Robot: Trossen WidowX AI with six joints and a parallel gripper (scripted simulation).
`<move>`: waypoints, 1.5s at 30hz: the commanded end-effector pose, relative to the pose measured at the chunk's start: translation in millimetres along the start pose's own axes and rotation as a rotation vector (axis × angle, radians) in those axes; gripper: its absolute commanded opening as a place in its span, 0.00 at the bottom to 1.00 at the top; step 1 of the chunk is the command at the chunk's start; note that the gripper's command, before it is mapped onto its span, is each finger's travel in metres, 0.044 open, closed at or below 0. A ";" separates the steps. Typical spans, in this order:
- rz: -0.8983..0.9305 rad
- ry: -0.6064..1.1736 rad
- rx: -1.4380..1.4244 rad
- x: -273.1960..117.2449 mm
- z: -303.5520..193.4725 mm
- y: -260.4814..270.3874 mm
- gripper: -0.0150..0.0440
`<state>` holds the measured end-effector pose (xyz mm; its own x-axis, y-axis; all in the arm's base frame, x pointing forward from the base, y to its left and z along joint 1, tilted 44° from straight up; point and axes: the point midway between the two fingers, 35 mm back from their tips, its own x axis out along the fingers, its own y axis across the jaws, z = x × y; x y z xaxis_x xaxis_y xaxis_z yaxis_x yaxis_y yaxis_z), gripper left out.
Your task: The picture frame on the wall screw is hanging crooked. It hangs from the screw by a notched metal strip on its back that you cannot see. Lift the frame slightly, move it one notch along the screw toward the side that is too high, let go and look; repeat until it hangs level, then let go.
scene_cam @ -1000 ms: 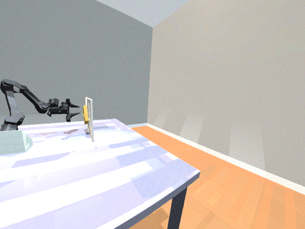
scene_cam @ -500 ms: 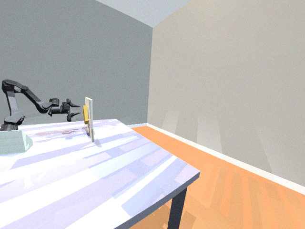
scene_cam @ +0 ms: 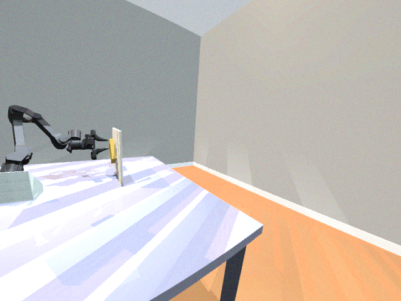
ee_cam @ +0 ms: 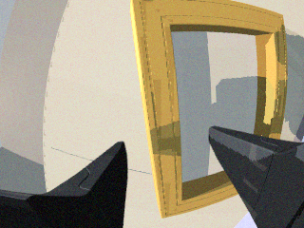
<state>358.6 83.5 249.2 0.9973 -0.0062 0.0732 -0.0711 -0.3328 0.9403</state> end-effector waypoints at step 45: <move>0.008 0.003 0.007 23.8 0.2 2.6 0.69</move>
<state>382.0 82.1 252.2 0.9969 -0.0093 0.0780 -0.0766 -0.3339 0.9395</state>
